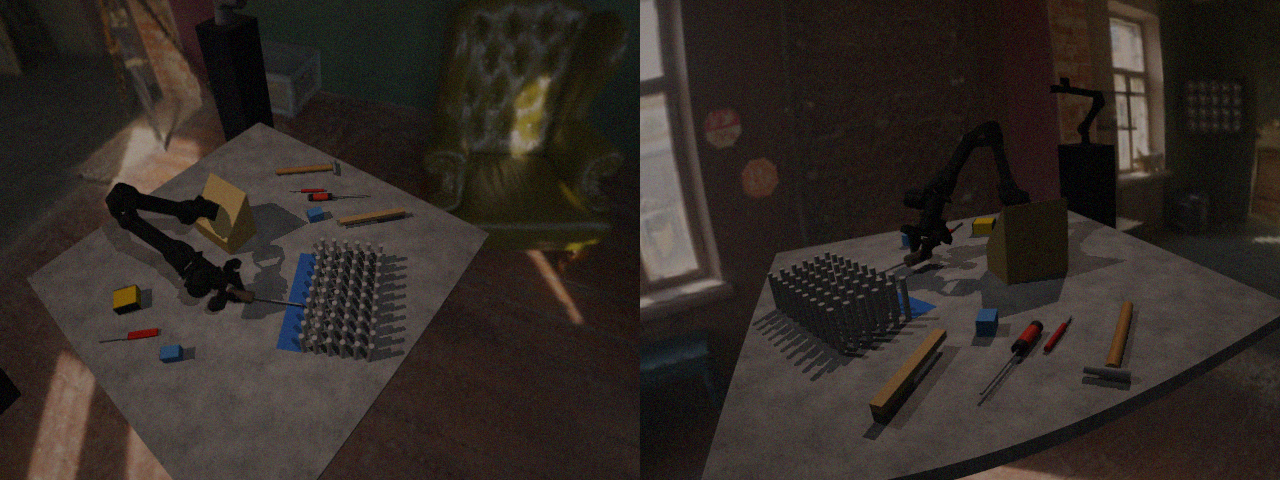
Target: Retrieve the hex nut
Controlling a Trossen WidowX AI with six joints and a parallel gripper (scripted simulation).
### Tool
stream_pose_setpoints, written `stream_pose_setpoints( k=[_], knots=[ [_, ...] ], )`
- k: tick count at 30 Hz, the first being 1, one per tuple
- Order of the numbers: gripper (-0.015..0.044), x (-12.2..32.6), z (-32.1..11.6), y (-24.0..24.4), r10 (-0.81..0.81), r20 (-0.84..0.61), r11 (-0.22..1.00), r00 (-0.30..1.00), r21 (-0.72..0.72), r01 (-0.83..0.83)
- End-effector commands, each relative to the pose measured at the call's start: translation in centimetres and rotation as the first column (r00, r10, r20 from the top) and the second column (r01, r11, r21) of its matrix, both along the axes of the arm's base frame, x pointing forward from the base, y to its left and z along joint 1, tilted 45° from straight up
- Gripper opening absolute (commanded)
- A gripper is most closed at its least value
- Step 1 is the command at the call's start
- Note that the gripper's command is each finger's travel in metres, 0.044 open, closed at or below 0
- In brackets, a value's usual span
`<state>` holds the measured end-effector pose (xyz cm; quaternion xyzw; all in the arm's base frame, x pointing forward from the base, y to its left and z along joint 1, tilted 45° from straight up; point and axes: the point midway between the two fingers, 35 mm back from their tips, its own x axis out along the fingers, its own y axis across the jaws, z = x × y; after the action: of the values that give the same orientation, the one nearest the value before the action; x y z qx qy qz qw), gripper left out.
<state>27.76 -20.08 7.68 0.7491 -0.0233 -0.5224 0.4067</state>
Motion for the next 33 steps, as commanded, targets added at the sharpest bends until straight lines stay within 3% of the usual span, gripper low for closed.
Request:
stream_pose_setpoints(
  k=[1, 11, 33],
  knots=[
    [0.0000, -1.2, 0.5, 0.1, 0.009, -0.001, 1.000, 1.000, 0.001, -0.009],
    [0.0000, -2.3, 1.9, 0.9, 0.010, -0.006, 1.000, 1.000, 0.005, -0.010],
    [0.0000, -0.9, 10.2, 8.9, 0.005, 0.004, 1.000, 1.000, 0.009, -0.005]
  ],
)
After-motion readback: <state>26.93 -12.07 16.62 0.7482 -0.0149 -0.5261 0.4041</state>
